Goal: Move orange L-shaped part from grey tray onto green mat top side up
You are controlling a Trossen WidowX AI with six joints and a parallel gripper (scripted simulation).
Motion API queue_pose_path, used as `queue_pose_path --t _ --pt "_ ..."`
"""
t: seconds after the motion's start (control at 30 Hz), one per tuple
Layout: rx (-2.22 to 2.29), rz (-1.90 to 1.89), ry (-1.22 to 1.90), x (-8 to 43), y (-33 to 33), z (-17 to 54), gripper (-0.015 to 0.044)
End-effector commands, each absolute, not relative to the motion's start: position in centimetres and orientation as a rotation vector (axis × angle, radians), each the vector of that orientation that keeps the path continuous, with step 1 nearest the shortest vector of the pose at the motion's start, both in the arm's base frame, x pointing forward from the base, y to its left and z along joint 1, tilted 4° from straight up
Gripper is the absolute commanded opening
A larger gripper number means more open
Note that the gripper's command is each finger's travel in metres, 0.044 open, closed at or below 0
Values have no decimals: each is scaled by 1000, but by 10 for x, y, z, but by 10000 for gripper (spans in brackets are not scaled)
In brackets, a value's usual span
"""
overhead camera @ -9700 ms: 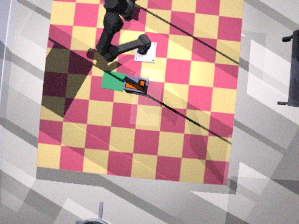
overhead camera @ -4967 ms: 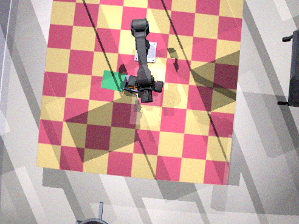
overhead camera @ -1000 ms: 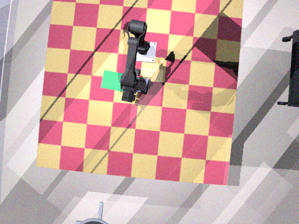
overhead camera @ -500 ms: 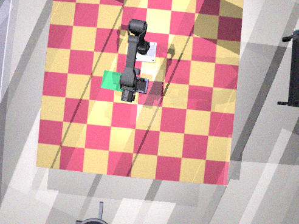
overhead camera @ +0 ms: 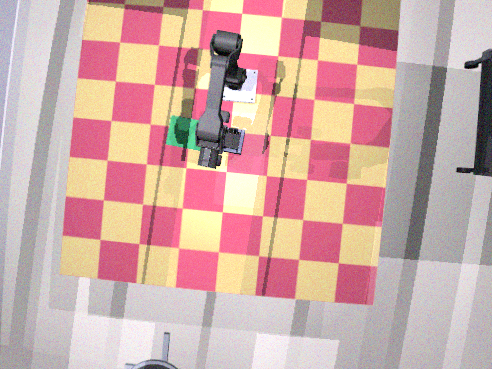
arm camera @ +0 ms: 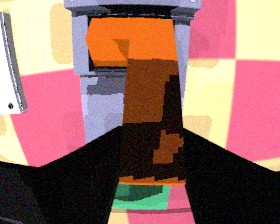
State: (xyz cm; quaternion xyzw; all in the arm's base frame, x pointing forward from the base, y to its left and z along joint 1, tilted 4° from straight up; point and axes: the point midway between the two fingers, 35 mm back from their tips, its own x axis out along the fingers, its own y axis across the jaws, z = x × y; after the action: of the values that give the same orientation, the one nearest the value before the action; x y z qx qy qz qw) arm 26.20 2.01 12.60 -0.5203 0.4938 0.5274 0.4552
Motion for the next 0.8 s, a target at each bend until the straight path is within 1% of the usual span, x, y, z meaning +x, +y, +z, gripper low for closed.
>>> queue_pose_path --t 0.0,0.77 --pt "-1284 1301 1210 263 21 133 0" --pt "-1284 1301 1210 264 22 161 0"
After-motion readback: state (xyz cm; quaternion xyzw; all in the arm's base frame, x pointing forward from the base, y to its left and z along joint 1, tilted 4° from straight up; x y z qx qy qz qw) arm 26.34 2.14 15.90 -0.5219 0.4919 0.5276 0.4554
